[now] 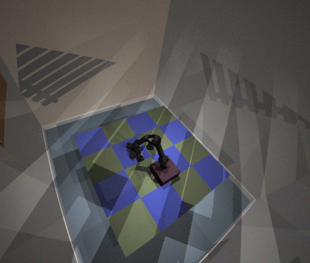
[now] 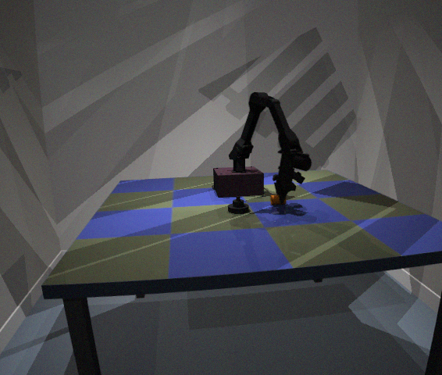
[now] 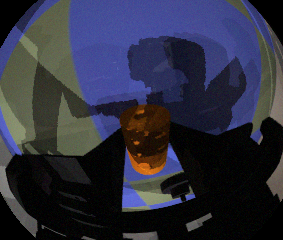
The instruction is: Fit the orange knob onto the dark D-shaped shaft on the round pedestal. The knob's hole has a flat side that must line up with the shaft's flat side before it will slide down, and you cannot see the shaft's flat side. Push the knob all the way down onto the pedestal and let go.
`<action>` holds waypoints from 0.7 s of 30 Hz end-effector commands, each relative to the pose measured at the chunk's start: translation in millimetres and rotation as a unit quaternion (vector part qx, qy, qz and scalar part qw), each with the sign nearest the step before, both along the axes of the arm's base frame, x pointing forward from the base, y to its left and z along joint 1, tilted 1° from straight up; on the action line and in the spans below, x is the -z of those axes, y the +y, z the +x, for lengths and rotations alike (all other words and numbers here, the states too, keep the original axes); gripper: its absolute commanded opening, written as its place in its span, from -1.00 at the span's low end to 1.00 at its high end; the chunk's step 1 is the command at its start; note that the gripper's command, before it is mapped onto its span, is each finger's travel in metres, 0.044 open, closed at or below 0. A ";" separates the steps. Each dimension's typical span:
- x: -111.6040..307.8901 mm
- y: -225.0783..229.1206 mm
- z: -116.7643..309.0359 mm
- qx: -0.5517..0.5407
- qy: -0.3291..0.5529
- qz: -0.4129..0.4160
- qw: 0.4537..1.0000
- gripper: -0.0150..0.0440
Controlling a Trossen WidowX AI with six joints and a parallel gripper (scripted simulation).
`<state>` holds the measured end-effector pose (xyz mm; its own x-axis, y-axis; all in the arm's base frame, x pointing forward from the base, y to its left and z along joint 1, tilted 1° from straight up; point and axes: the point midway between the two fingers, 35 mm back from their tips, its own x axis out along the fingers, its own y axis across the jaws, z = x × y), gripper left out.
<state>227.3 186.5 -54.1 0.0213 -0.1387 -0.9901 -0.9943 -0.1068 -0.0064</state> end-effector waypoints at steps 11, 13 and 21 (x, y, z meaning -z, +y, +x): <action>-8.1 -11.6 1.5 -0.001 0.012 0.107 0.994 0.12; -9.1 -13.6 1.8 -0.001 0.014 0.124 0.992 0.12; -12.6 -22.1 2.8 -0.002 0.022 0.191 0.981 0.12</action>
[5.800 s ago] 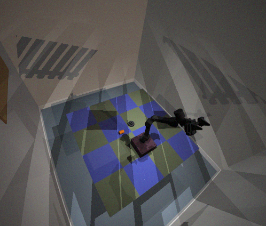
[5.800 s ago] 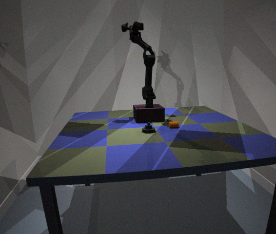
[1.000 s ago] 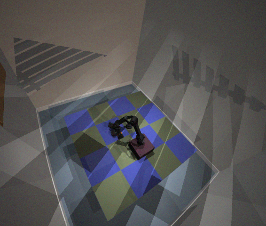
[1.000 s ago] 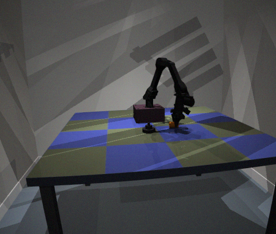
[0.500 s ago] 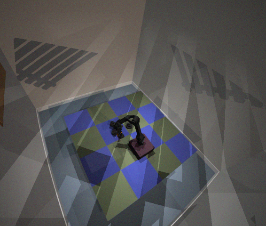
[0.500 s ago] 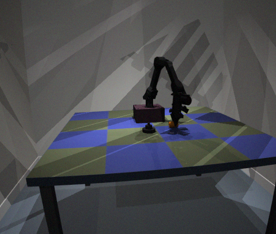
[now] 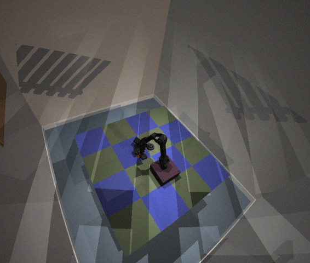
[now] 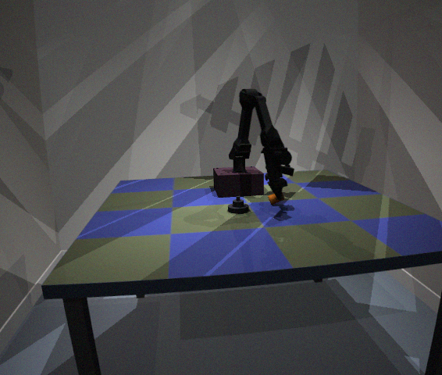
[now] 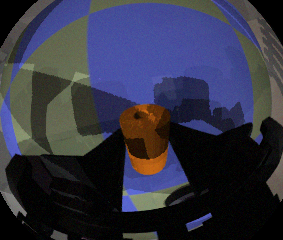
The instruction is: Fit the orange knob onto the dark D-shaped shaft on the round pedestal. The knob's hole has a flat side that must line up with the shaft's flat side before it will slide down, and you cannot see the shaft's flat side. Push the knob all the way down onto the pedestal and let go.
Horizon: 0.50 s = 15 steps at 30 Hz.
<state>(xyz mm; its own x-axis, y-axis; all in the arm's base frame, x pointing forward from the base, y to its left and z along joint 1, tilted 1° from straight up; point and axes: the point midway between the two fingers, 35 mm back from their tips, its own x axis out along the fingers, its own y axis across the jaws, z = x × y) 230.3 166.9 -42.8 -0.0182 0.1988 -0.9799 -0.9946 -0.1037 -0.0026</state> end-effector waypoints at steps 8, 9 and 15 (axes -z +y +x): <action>-3.5 -11.6 0.9 -0.003 0.009 0.090 0.996 0.12; -3.7 -12.7 1.0 -0.003 0.010 0.099 0.995 0.12; -4.5 -19.7 1.7 -0.003 0.015 0.149 0.989 0.12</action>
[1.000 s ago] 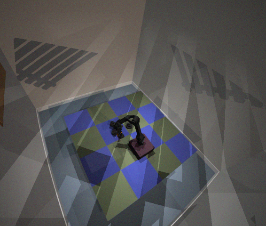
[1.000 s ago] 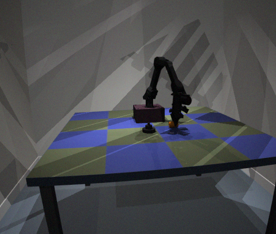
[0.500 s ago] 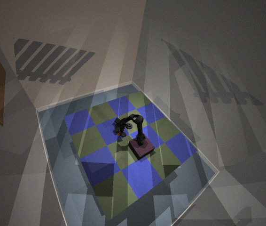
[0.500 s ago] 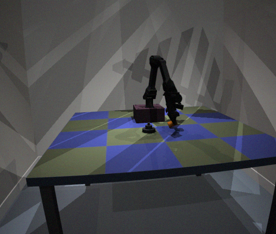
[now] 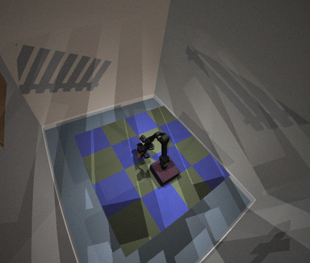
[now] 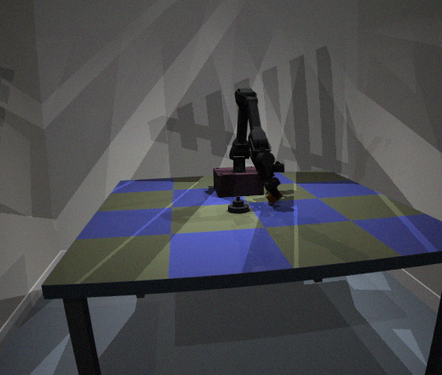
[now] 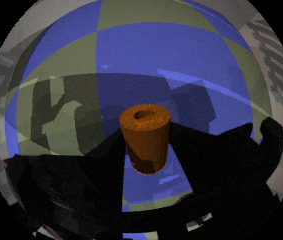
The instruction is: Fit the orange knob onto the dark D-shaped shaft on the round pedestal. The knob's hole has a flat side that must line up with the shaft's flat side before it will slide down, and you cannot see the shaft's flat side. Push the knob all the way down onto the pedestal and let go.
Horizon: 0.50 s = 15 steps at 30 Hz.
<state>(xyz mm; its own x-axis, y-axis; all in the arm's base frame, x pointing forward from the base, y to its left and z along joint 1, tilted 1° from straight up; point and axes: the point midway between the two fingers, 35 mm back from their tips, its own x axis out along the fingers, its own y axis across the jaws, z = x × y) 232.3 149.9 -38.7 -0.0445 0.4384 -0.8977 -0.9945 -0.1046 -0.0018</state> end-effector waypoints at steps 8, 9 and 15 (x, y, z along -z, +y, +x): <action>-0.4 -12.0 0.5 -0.002 0.009 0.091 0.996 0.12; -0.3 -13.1 0.6 -0.002 0.010 0.099 0.995 0.12; 0.6 -20.1 1.2 -0.003 0.015 0.150 0.989 0.12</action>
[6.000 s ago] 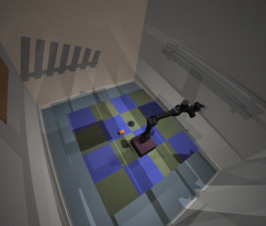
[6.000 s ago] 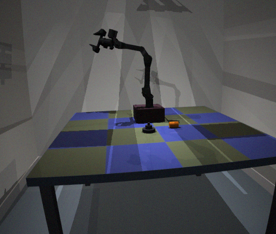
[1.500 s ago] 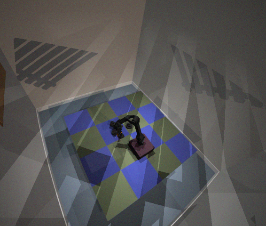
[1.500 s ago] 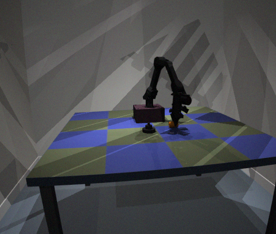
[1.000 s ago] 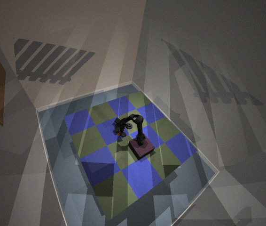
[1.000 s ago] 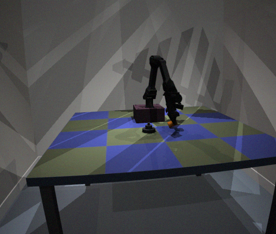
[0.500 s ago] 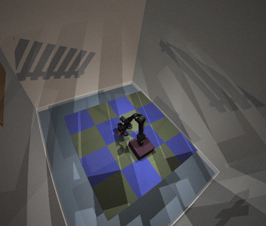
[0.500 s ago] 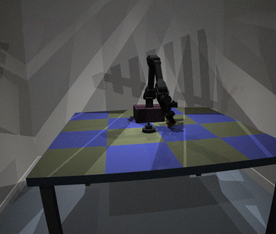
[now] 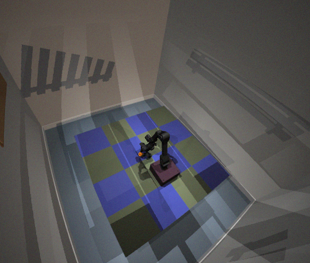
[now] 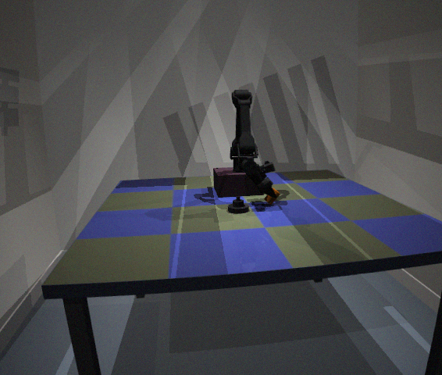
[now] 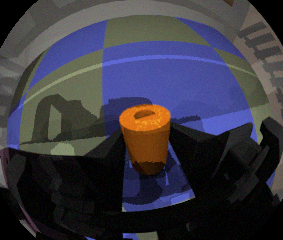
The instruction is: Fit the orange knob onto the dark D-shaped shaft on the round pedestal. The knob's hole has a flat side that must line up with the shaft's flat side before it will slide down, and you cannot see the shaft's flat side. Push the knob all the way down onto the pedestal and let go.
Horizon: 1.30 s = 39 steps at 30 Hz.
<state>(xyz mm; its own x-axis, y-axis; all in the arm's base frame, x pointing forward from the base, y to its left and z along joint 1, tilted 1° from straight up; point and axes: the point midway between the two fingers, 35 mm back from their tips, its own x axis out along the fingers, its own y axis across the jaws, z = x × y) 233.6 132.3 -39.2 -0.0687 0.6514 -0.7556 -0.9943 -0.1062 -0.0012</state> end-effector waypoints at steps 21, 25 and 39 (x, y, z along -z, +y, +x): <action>4.4 -20.7 1.4 -0.002 0.015 0.140 0.990 0.12; 4.3 -23.3 1.7 -0.002 0.014 0.139 0.990 0.12; 4.5 -24.7 1.0 0.000 0.017 0.140 0.990 0.39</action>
<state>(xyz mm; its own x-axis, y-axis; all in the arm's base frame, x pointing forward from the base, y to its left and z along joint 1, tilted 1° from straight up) 234.5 107.5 -43.7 -0.0919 0.8353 -0.5421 -0.9942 -0.1077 0.0025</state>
